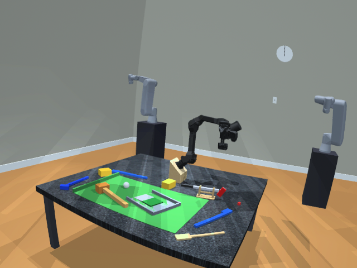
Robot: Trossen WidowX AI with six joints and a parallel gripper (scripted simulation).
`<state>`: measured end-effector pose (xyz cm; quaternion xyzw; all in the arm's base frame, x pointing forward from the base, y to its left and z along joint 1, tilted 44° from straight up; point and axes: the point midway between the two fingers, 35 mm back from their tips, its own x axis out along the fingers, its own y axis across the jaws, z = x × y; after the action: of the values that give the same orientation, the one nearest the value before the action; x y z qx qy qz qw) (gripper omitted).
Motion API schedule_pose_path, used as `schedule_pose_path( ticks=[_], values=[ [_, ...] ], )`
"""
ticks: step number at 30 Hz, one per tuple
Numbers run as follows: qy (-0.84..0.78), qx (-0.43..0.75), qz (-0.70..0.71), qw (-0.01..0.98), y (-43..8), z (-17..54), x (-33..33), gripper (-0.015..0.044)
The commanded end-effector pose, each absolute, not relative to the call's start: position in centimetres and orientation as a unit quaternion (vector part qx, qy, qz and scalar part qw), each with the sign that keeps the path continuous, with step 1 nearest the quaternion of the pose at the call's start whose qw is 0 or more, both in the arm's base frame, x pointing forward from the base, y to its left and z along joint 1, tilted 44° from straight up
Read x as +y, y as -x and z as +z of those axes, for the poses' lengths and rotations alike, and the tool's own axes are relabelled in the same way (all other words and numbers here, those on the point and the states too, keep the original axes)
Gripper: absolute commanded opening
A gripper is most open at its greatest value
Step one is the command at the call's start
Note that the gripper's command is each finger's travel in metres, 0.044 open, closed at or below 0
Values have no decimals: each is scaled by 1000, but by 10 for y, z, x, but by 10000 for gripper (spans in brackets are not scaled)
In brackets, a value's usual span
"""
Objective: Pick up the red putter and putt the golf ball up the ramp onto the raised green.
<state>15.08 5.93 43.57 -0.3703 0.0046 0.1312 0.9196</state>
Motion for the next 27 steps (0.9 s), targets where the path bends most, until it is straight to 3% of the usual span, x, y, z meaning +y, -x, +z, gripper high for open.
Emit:
schedule_pose_path(
  ticks=[1, 8, 14, 21, 27],
  values=[
    [377, 6, 134, 916, -151, 434, 62, 426],
    [579, 88, 260, 768, -181, 355, 138, 440],
    [636, 181, 433, 613, -208, 258, 166, 440],
    [520, 227, 644, 513, -217, 166, 161, 440],
    [327, 171, 748, 551, -222, 127, 144, 440]
  ],
)
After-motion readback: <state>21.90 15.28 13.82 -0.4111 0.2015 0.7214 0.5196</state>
